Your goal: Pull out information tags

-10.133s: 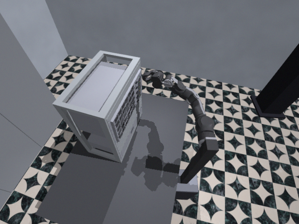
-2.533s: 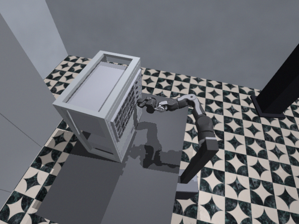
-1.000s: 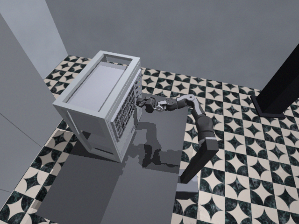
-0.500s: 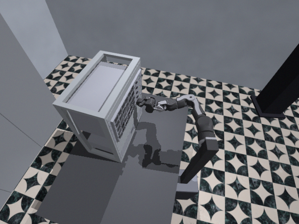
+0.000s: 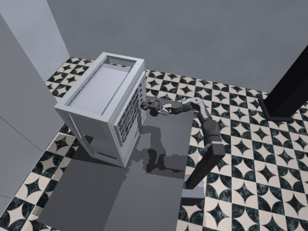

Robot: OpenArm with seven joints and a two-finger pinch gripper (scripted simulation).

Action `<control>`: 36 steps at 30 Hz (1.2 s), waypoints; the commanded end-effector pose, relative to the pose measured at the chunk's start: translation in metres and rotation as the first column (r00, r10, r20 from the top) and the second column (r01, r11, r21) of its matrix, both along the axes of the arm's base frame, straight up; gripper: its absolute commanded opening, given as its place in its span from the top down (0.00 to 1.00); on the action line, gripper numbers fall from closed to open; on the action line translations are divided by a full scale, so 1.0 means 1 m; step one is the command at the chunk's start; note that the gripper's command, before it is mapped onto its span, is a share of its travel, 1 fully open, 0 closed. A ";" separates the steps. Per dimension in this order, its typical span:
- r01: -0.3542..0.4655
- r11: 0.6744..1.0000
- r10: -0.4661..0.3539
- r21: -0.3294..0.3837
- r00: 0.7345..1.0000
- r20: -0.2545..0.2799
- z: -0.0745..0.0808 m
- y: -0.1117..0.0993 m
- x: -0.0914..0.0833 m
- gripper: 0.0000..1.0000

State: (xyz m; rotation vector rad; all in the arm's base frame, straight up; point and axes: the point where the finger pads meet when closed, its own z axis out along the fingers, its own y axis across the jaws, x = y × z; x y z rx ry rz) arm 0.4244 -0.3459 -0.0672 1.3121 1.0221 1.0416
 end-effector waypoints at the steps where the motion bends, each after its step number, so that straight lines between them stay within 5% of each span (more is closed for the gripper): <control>1: -0.004 1.000 0.004 0.002 1.000 0.000 0.001 0.001 0.001 1.00; 36: -0.006 1.000 0.006 0.002 1.000 0.000 0.001 0.010 -0.022 1.00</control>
